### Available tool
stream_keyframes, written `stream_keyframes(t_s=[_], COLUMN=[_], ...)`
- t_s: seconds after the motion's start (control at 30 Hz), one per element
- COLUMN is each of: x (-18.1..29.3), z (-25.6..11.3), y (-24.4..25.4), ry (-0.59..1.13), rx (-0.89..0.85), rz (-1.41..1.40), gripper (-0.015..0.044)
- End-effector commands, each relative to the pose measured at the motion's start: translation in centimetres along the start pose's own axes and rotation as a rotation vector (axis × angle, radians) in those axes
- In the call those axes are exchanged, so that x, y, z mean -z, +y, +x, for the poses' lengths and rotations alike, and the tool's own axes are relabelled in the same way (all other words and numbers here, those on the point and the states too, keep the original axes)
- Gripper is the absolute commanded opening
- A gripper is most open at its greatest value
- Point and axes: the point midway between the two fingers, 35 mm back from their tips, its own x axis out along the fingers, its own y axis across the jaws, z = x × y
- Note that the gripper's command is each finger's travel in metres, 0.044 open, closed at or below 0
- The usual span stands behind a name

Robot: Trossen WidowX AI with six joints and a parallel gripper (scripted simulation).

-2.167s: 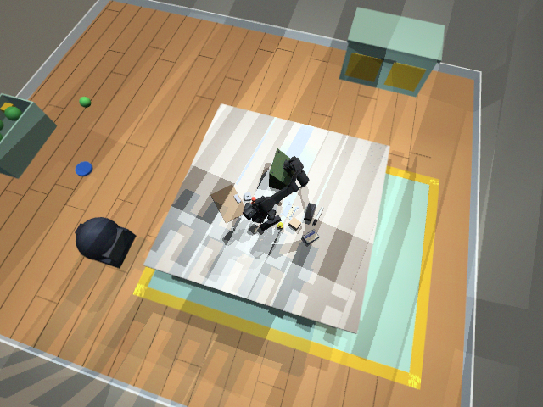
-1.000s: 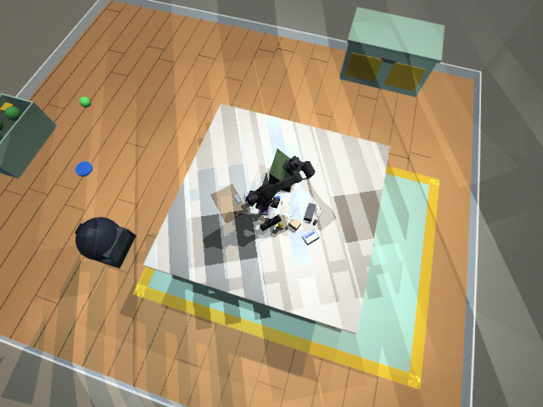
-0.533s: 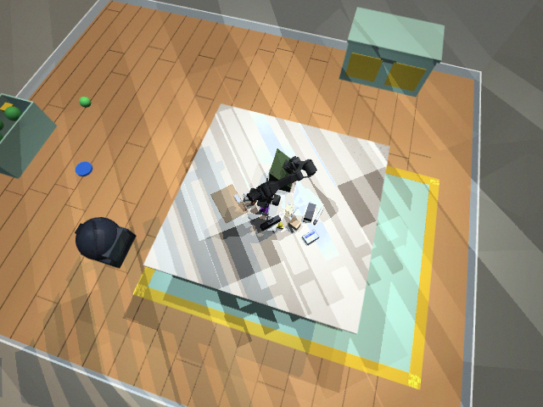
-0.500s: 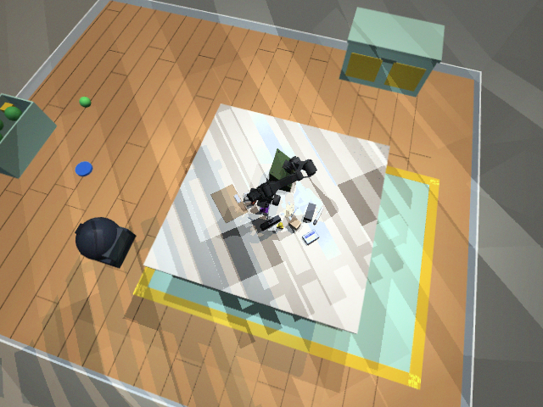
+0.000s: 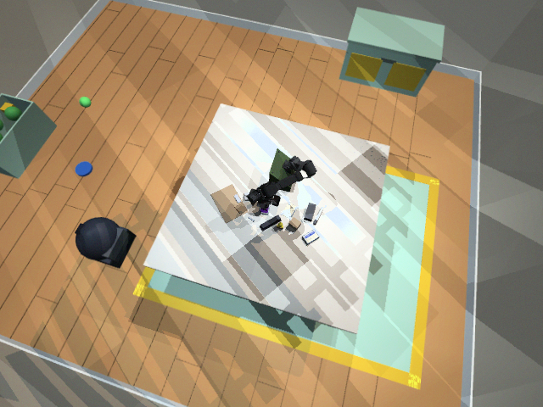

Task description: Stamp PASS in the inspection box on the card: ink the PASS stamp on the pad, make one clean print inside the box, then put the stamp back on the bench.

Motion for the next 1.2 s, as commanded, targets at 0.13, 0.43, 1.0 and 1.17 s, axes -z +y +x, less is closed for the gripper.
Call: stream_keyframes(t_s=[0.13, 0.43, 1.0, 1.17], x=[0.0, 0.0, 0.0, 0.0], z=[0.7, 1.3, 2.4, 2.7], y=[0.1, 0.1, 0.1, 0.1], ry=[0.001, 0.001, 0.001, 0.001], rx=[-0.003, -0.004, -0.005, -0.005], rz=[0.002, 0.002, 0.002, 0.002], gripper=[0.0000, 0.0000, 0.0000, 0.0000])
